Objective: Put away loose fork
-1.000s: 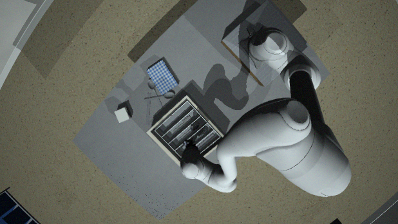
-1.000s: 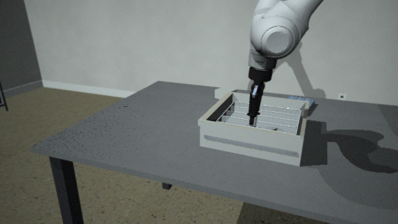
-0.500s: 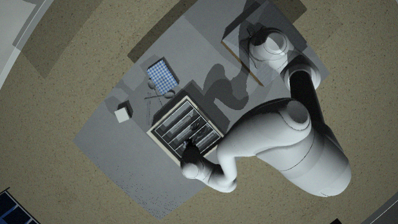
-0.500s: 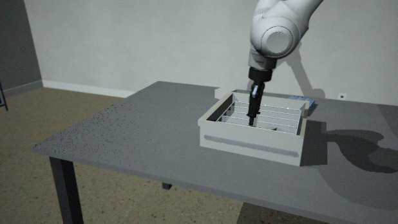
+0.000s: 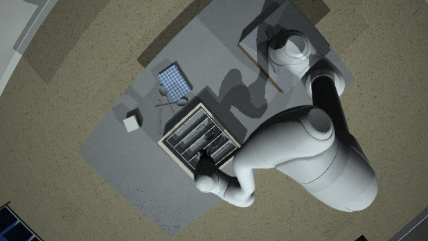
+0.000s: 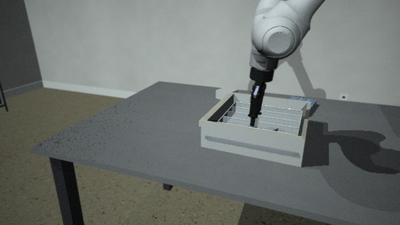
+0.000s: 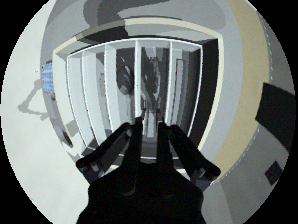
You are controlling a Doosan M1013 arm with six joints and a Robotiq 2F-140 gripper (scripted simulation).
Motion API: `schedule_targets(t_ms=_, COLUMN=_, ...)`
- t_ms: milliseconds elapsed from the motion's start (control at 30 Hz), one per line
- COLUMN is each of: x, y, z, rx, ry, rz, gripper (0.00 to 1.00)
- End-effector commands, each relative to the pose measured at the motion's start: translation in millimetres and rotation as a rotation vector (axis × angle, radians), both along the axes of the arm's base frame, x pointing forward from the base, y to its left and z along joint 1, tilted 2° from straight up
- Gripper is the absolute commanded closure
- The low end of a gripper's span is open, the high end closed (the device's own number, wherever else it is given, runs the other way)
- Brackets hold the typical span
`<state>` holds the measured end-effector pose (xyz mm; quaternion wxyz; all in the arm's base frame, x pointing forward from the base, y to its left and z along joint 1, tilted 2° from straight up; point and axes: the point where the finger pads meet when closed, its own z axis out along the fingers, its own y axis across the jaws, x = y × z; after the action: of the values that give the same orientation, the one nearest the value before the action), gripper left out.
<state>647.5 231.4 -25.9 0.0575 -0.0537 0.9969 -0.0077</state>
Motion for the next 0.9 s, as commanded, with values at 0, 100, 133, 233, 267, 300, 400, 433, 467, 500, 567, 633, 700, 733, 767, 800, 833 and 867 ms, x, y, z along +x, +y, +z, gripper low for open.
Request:
schedule_targets(t_ms=0, x=0.0, y=0.1, z=0.1, rx=0.0, ry=0.0, rz=0.0, gripper=0.86)
schedule_targets(t_ms=100, x=0.0, y=0.1, z=0.1, rx=0.0, ry=0.0, rz=0.0, gripper=0.86)
schedule_targets(t_ms=133, x=0.0, y=0.1, z=0.1, rx=0.0, ry=0.0, rz=0.0, gripper=0.86)
schedule_targets(t_ms=233, x=0.0, y=0.1, z=0.1, rx=0.0, ry=0.0, rz=0.0, gripper=0.86)
schedule_targets(t_ms=267, x=0.0, y=0.1, z=0.1, rx=0.0, ry=0.0, rz=0.0, gripper=0.86)
schedule_targets(t_ms=300, x=0.0, y=0.1, z=0.1, rx=0.0, ry=0.0, rz=0.0, gripper=0.86)
schedule_targets(t_ms=400, x=0.0, y=0.1, z=0.2, rx=0.0, ry=0.0, rz=0.0, gripper=0.86)
schedule_targets(t_ms=433, x=0.0, y=0.1, z=0.5, rx=0.0, ry=0.0, rz=0.0, gripper=0.86)
schedule_targets(t_ms=467, x=0.0, y=0.1, z=0.9, rx=0.0, ry=0.0, rz=0.0, gripper=0.86)
schedule_targets(t_ms=500, x=-0.1, y=0.1, z=1.6, rx=0.0, ry=0.0, rz=0.0, gripper=0.86)
schedule_targets(t_ms=567, x=-0.2, y=0.1, z=3.9, rx=0.0, ry=0.0, rz=0.0, gripper=0.86)
schedule_targets(t_ms=633, x=-0.3, y=0.2, z=7.6, rx=0.0, ry=0.0, rz=0.0, gripper=0.86)
schedule_targets(t_ms=700, x=-0.5, y=0.3, z=12.7, rx=0.0, ry=0.0, rz=0.0, gripper=0.86)
schedule_targets(t_ms=733, x=-0.6, y=0.3, z=15.9, rx=0.0, ry=0.0, rz=0.0, gripper=0.86)
schedule_targets(t_ms=767, x=-0.6, y=0.3, z=15.9, rx=0.0, ry=0.0, rz=0.0, gripper=0.86)
schedule_targets(t_ms=800, x=-0.6, y=0.3, z=15.9, rx=0.0, ry=0.0, rz=0.0, gripper=0.86)
schedule_targets(t_ms=833, x=-0.7, y=0.4, z=19.4, rx=0.0, ry=0.0, rz=0.0, gripper=0.86)
schedule_targets(t_ms=867, x=-0.9, y=0.5, z=23.3, rx=0.0, ry=0.0, rz=0.0, gripper=0.86)
